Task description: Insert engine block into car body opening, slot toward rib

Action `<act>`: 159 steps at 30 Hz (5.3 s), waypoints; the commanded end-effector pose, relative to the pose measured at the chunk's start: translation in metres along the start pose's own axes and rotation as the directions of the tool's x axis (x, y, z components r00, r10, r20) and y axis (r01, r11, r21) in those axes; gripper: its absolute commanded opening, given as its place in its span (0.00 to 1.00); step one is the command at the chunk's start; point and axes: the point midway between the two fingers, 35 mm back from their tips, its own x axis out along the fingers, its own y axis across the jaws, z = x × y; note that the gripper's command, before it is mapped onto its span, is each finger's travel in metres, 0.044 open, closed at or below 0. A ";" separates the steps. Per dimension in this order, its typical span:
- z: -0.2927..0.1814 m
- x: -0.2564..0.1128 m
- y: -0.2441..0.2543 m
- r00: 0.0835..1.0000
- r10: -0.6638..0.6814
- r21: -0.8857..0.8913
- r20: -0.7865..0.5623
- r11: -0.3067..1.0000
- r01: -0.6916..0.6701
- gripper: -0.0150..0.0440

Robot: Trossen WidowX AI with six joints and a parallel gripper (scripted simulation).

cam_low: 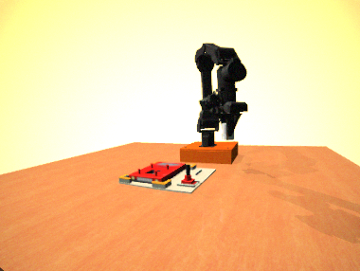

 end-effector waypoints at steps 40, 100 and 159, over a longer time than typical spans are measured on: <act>0.000 0.008 0.000 1.000 -0.001 0.989 0.003 0.148 -0.003 0.25; 0.000 0.109 -0.001 1.000 -0.001 0.999 0.003 0.033 -0.003 0.25; 0.000 0.131 0.004 1.000 0.023 1.000 0.002 0.031 -0.003 0.97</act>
